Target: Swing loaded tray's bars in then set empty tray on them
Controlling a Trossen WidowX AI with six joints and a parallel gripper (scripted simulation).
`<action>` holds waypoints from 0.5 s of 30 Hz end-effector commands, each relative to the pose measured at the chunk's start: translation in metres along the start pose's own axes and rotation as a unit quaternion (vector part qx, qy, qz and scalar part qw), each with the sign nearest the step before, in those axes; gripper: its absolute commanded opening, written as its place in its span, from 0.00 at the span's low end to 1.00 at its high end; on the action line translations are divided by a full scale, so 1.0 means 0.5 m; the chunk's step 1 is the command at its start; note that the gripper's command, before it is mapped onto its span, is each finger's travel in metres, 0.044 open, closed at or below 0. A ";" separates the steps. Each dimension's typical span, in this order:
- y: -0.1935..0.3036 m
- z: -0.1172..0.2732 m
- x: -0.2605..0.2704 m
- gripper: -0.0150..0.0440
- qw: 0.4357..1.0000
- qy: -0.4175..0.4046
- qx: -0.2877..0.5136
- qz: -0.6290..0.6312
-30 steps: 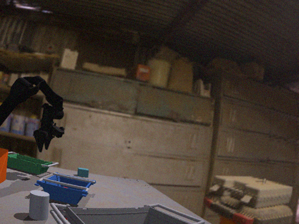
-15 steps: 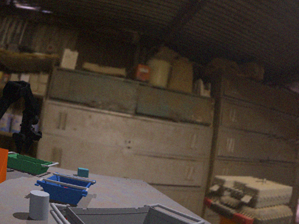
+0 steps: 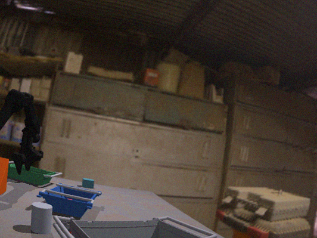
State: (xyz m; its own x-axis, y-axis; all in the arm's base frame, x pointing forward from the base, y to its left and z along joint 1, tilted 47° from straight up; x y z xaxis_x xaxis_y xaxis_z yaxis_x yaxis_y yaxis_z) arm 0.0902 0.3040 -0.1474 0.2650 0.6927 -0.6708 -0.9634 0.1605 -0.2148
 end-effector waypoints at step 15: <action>-0.002 -0.058 -0.005 0.83 1.000 0.000 -0.001 0.001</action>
State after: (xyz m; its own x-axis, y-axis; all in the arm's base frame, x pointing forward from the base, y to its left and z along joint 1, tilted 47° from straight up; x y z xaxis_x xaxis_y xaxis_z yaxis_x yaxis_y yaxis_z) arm 0.0912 0.2820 -0.1656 0.2669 0.6914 -0.6714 -0.9629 0.1623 -0.2156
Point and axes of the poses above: the point midway between the two fingers, 35 mm back from their tips, its own z axis back along the fingers, its own x axis across the jaws, y = z × x, the point moved 10 cm from there along z, back along the fingers, and after that the axes turned 4 degrees about -z, right-handed, at the moved point
